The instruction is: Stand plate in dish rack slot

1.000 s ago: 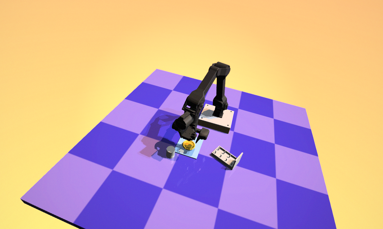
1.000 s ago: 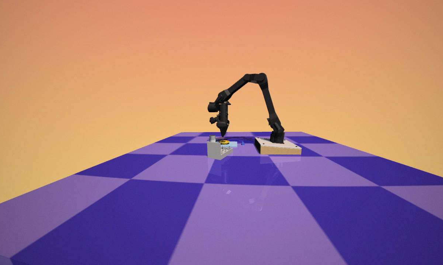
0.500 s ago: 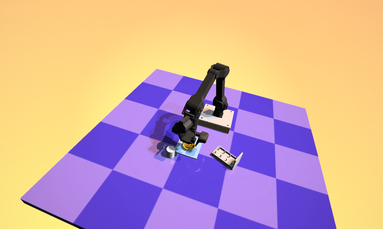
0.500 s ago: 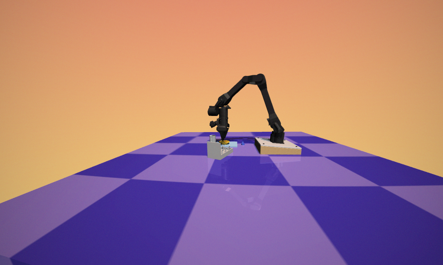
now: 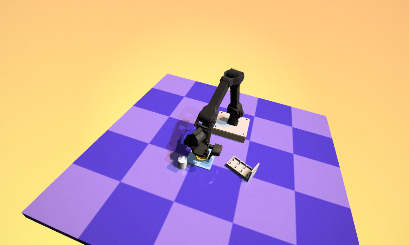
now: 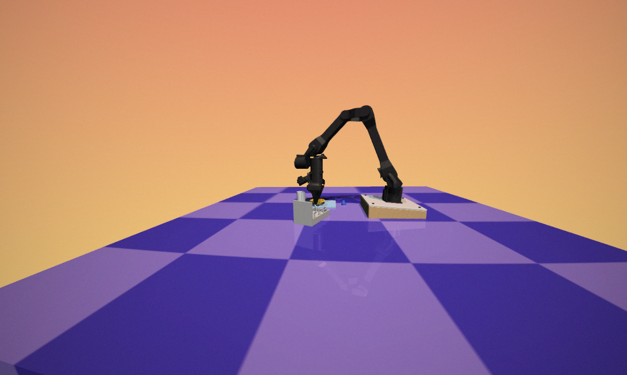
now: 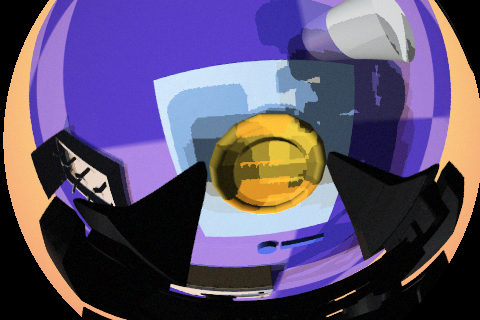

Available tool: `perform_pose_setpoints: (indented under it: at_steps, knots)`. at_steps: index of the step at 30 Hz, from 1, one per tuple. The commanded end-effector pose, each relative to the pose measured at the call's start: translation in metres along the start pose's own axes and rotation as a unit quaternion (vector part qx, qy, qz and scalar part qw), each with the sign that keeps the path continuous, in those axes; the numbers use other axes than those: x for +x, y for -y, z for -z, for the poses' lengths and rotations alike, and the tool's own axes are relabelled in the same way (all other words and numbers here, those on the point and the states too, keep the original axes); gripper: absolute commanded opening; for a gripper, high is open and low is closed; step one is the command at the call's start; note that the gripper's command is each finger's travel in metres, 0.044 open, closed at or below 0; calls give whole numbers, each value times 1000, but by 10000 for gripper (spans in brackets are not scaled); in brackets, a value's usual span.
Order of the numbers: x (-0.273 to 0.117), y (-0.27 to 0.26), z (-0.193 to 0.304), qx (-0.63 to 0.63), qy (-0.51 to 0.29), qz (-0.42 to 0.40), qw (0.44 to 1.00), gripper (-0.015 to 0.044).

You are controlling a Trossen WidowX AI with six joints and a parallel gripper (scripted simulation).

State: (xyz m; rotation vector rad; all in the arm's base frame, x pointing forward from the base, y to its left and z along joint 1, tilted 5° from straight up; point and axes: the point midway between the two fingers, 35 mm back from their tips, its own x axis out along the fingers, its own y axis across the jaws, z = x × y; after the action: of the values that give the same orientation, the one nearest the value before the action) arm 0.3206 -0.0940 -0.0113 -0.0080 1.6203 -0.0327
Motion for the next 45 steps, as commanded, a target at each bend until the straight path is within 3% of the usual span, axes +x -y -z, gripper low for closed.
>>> perform_pose_setpoints:
  at_steps: [1,6,17,29,45]
  knots:
    - [5,-1,2,-2,-5,0,1000,391]
    - [5,-1,2,-2,-5,0,1000,391]
    - [5,-1,2,-2,-5,0,1000,317]
    - [-38,2,-9,0,-3,0,1000,2]
    - [-106,4,-17,-1,-3,0,1000,0]
